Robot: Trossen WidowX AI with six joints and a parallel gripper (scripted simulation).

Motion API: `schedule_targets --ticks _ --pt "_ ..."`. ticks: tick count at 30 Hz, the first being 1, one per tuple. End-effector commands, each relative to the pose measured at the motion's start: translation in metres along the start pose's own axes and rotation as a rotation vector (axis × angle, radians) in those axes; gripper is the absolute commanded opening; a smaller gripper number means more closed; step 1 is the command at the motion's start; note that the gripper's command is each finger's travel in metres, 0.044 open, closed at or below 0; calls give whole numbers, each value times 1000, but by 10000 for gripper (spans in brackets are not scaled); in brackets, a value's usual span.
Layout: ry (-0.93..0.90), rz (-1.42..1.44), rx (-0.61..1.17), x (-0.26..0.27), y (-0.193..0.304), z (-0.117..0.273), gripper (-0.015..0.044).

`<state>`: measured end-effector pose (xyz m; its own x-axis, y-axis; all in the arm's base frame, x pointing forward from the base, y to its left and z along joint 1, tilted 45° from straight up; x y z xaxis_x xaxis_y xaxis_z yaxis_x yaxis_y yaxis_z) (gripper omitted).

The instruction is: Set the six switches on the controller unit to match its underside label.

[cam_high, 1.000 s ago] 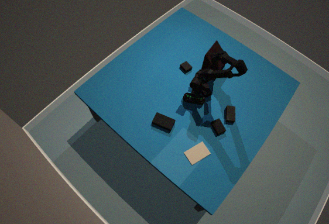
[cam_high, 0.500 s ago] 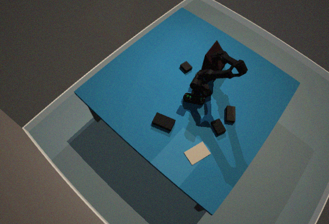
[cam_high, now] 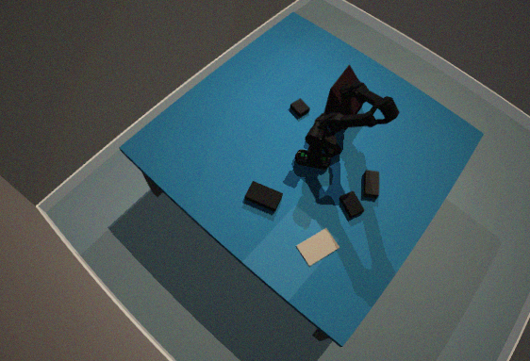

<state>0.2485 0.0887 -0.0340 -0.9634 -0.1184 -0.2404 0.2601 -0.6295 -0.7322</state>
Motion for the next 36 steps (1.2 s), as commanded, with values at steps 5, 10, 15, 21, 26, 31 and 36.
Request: schedule_targets --ticks 5,10,15,21,26,31,36 --pt "23 38 0 -23 -5 -4 0" --pt "17 29 3 -2 0 41 0" --pt "22 38 3 -1 -1 49 0" --pt "-2 37 10 -4 -1 48 0" --pt "-125 33 39 -17 -5 47 0" --pt "-182 37 51 -23 -8 48 0" --pt "-182 37 51 -29 -15 51 52"
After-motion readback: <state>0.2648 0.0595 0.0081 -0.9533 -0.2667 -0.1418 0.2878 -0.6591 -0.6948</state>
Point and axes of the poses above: the point midway between the two fingers, 35 mm back from their tips, its own z axis back along the fingers, its own x axis across the jaws, y = z × x, the point moved 7 cm from there along z, back along the fingers, and after that the axes turned 13 degrees about -z, right-handed, at the moved point
